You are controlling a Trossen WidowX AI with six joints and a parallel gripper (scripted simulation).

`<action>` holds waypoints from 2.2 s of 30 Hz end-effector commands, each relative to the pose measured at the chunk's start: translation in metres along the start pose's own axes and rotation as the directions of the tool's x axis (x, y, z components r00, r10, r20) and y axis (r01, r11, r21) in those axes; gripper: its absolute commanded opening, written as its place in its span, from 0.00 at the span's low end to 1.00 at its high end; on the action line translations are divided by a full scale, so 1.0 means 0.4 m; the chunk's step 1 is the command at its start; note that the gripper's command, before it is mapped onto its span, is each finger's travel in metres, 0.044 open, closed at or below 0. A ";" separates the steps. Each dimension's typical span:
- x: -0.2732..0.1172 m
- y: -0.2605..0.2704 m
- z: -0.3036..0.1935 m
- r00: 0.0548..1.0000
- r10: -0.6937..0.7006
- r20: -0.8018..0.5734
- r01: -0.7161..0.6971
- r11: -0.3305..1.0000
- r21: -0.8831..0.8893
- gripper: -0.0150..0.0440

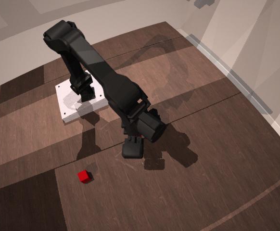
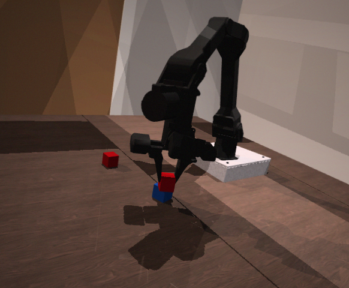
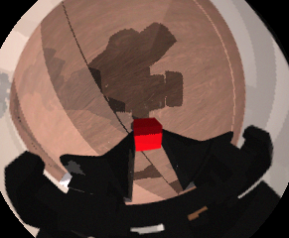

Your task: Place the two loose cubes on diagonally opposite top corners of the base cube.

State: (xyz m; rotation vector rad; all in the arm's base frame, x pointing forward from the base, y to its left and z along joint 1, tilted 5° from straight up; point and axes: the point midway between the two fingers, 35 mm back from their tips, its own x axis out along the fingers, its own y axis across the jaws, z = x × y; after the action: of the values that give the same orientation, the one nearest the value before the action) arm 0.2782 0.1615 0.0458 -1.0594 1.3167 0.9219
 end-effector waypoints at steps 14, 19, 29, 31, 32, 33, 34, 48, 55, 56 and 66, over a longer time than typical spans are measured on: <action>-0.030 0.000 0.000 1.000 0.000 0.000 0.000 1.000 0.000 0.60; -0.050 0.000 0.000 1.000 0.000 0.000 0.000 1.000 0.000 0.60; -0.076 0.000 0.000 1.000 0.000 0.000 0.000 1.000 0.000 0.60; -0.072 -0.007 -0.008 1.000 0.003 -0.003 -0.003 0.999 0.044 0.69; -0.075 -0.018 -0.015 1.000 0.003 -0.003 -0.003 0.995 0.104 0.70; -0.078 -0.031 -0.024 1.000 0.003 -0.002 -0.002 0.984 0.177 0.70; -0.081 -0.044 -0.034 1.000 0.003 -0.002 -0.002 0.968 0.250 0.70; -0.126 -0.206 -0.202 1.000 -0.003 -0.004 0.005 0.277 0.961 0.70; -0.150 -0.267 -0.304 1.000 -0.007 -0.008 0.006 -0.237 0.972 0.70; -0.154 -0.274 -0.320 1.000 -0.007 -0.008 0.006 -0.308 0.951 0.70; -0.187 -0.328 -0.472 1.000 -0.013 -0.017 -0.002 -0.843 0.538 0.70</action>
State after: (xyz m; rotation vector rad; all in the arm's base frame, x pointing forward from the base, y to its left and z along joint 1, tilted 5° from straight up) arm 0.3446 -0.0416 0.1329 0.8645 1.2749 -0.9154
